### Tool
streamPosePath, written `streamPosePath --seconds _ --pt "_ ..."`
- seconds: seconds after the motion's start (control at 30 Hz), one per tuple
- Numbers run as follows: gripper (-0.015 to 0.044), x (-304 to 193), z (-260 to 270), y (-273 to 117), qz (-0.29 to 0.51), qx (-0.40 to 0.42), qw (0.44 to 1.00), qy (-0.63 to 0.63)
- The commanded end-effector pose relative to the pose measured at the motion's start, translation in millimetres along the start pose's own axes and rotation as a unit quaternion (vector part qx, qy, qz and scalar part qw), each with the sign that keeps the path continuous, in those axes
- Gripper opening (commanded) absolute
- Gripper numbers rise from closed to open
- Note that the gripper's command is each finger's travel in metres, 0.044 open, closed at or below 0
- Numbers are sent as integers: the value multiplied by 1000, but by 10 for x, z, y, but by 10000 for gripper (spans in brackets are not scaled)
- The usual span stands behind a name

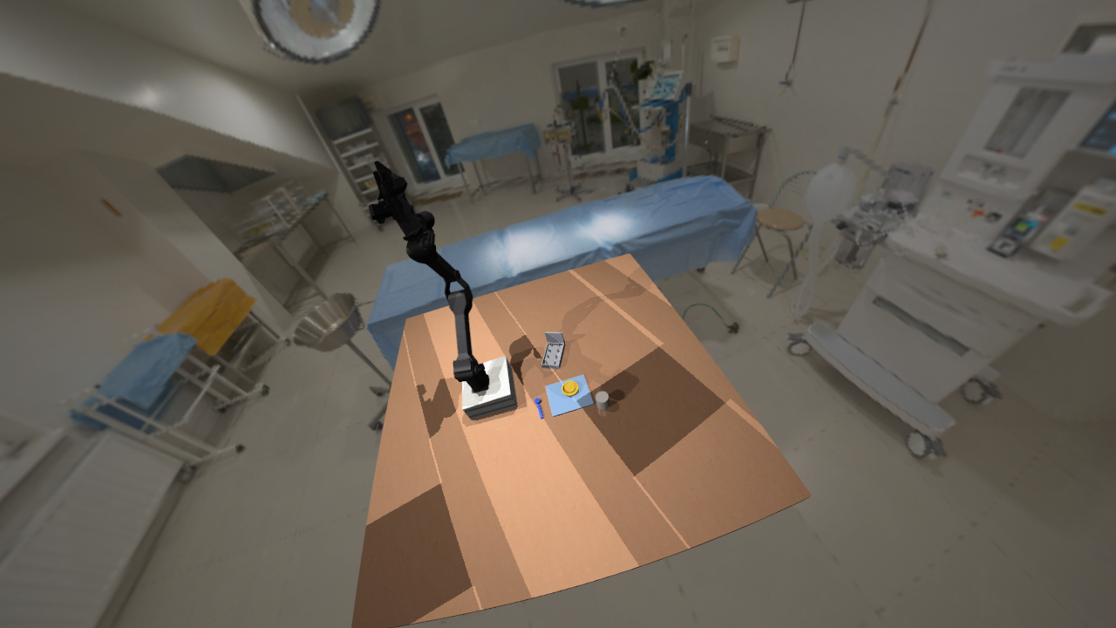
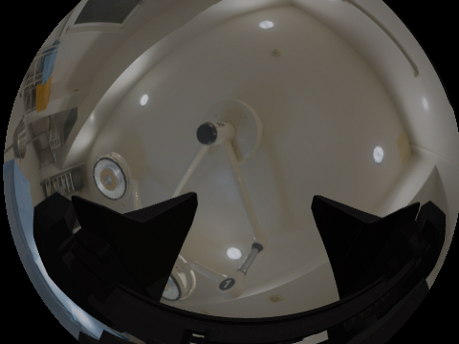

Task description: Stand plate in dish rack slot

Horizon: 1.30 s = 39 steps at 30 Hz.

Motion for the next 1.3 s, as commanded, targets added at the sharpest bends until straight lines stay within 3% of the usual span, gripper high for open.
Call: streamPosePath --seconds 0.0,0.3,1.0,1.27 --pt "400 9 -9 -1 -1 -1 1000 0" --pt "400 406 -431 -80 -48 -69 996 -17" --pt "400 790 -1063 -316 -64 -152 986 15" --pt "400 1015 -1497 -461 -87 -220 972 -5"
Point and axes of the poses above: the point midway between the two fingers, 35 mm back from their tips, its own y axis out along the fingers, its own z axis across the jaws, x = y × z, the point moved 1 cm from there along -y, back along the fingers, and after that the axes turned 8 degrees about -y, right-handed, at the moved point
